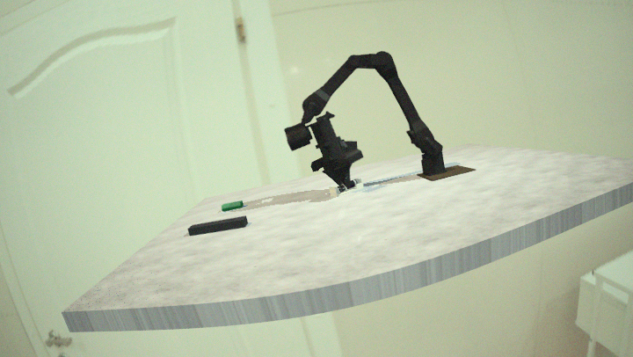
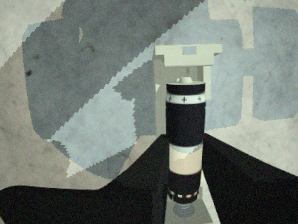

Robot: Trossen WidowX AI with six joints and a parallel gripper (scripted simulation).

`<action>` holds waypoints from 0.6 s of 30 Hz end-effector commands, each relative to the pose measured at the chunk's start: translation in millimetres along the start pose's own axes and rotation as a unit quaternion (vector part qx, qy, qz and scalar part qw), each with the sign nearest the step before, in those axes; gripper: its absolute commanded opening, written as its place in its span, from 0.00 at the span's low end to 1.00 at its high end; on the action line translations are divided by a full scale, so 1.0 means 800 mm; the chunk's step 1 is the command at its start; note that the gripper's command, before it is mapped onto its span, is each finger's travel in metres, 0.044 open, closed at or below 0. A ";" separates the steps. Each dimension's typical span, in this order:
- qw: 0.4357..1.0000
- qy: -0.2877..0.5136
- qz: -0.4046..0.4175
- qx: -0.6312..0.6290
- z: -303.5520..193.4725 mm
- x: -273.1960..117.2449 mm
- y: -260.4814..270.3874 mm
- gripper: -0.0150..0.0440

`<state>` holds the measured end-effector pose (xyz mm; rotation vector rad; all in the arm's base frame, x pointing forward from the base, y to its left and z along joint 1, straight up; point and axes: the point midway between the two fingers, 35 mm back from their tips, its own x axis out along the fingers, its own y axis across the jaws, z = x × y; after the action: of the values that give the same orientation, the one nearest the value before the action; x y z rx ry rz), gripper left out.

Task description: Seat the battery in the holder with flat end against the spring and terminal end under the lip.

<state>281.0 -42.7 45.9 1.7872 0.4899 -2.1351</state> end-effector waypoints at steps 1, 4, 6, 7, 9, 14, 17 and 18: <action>1.000 0.025 0.000 -0.005 -0.004 0.000 0.000 0.35; 0.999 0.035 0.000 -0.007 -0.004 0.000 0.000 0.35; 0.999 0.042 0.001 -0.009 -0.004 0.000 0.000 0.35; 0.999 0.045 0.001 -0.010 -0.004 0.001 0.000 0.35; 0.999 0.047 0.001 -0.010 -0.005 0.001 0.000 0.35; 0.999 0.047 0.001 -0.010 -0.005 0.001 0.000 0.35; 0.999 0.047 0.001 -0.010 -0.005 0.001 0.000 0.35; 0.999 0.047 0.001 -0.010 -0.005 0.001 0.000 0.35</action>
<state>280.3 -43.7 44.2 1.8589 0.5167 -2.0667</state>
